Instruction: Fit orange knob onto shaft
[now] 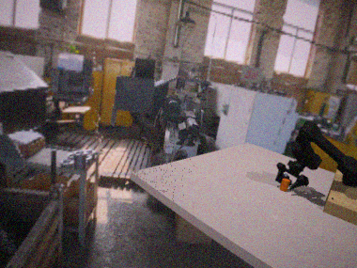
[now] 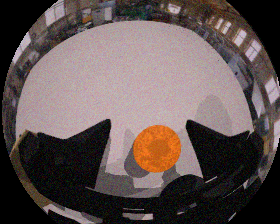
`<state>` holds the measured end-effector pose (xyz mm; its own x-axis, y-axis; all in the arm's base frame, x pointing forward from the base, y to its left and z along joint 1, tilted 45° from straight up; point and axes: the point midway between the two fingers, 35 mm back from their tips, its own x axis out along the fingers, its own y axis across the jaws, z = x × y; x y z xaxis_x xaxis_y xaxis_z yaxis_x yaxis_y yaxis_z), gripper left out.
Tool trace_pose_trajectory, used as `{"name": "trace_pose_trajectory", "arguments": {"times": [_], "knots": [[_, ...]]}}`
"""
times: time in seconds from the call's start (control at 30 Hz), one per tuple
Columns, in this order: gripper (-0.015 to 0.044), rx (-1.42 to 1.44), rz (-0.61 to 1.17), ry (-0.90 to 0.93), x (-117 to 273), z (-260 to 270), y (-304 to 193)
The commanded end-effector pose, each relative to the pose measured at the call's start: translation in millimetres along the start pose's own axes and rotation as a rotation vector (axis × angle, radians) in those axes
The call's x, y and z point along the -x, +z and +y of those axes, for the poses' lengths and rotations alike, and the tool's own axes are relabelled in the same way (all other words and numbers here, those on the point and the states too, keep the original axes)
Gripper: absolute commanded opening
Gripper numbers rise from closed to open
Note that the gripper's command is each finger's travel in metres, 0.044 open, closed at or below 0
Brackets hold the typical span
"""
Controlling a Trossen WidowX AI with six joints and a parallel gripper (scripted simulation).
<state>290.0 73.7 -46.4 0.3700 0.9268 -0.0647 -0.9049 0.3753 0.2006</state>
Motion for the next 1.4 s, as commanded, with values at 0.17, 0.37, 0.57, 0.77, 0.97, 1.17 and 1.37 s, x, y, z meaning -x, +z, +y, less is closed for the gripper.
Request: {"name": "trace_pose_trajectory", "arguments": {"times": [0.17, 0.37, 0.57, 0.77, 0.97, 1.17, 1.37], "knots": [[0.044, 0.006, 0.043, -0.019, 12.0, -18.3, -23.7], [0.044, 0.008, 0.059, -0.015, 24.1, -18.9, -25.2], [0.044, 0.081, 0.058, -0.016, 32.7, -21.5, -15.0], [0.044, 0.068, 0.05, -0.009, 40.3, -16.1, -0.2], [0.044, 0.08, 0.033, -0.006, 49.0, -12.8, 22.3], [0.044, 0.034, 0.008, -0.002, 56.7, -7.2, 49.8], [0.044, 0.006, 0.0, -0.001, 58.3, -5.3, 57.4]]}}
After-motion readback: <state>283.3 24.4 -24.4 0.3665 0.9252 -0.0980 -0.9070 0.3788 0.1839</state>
